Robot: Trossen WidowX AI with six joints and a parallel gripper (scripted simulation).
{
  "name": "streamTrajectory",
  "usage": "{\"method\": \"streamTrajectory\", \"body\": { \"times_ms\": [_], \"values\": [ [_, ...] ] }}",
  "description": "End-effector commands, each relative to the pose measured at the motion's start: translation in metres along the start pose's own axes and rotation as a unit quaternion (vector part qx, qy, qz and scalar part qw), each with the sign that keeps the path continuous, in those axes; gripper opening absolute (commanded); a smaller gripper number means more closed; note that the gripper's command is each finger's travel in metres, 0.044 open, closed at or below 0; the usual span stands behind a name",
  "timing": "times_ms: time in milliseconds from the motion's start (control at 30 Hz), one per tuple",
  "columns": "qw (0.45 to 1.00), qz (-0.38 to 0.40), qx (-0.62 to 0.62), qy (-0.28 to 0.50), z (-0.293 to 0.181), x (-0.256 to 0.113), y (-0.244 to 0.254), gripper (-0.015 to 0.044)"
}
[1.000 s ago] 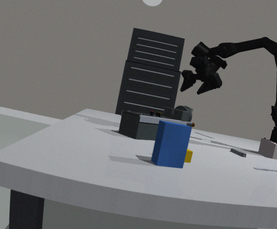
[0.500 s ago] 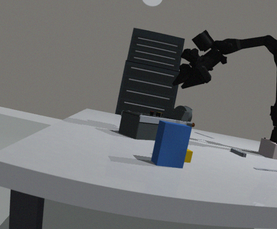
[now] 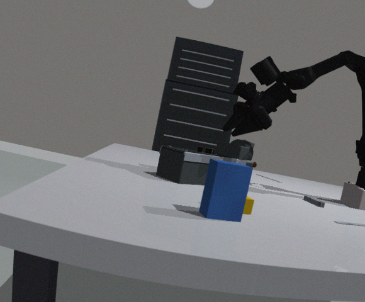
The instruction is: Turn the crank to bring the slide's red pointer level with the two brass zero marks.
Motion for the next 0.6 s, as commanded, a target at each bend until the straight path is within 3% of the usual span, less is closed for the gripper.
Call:
{"method": "streamTrajectory", "body": {
  "times_ms": [0,567],
  "values": [
    [1.000,-0.002,0.003,-0.006,-0.0022,0.0030,0.0003,0.0440],
    [1.000,-0.002,0.002,-0.006,0.0056,-0.0041,0.0004,0.0440]
  ]
}}
Point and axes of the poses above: the point midway between the two fingers, 35 mm back from their tips, its own x axis out along the fingers, its own y axis across the jaws, z = x × y, the point moved 10 cm from there along -x, back along the fingers, and after that the axes turned 8 degrees about x, right-handed, at the moved point
